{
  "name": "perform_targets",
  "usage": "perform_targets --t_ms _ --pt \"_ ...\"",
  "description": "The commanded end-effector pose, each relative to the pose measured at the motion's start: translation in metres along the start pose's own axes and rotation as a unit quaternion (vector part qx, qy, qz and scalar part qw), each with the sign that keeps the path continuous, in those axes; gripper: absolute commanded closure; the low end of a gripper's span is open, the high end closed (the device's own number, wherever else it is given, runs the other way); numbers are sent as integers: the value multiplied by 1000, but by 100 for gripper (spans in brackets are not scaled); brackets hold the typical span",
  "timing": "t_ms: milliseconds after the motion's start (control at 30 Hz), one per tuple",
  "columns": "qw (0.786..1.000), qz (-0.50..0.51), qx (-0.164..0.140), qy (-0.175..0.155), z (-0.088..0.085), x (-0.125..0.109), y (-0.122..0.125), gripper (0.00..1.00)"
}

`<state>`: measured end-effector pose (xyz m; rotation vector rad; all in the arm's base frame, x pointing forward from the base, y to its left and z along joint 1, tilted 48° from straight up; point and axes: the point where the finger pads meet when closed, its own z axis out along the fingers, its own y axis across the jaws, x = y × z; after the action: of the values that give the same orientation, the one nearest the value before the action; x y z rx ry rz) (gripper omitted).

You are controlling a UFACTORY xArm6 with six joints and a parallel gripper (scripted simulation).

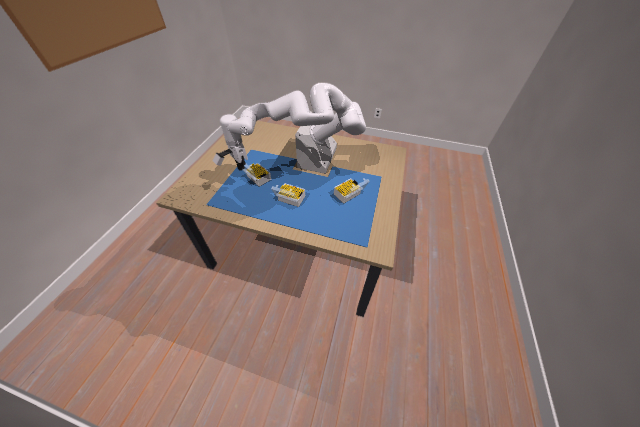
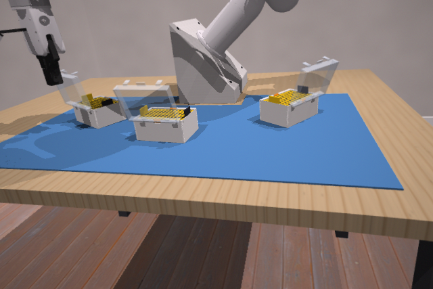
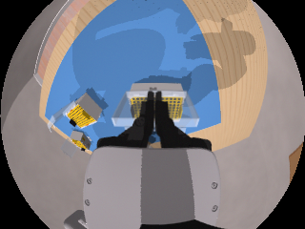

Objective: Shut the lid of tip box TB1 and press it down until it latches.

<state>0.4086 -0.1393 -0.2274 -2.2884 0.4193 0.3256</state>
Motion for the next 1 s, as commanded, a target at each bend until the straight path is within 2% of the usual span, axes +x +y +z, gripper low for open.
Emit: perform_targets --t_ms 0,967 --pt "1000 -1 -1 3 -3 -5 0 100" --pt "1000 -1 -1 3 -8 -38 0 100"
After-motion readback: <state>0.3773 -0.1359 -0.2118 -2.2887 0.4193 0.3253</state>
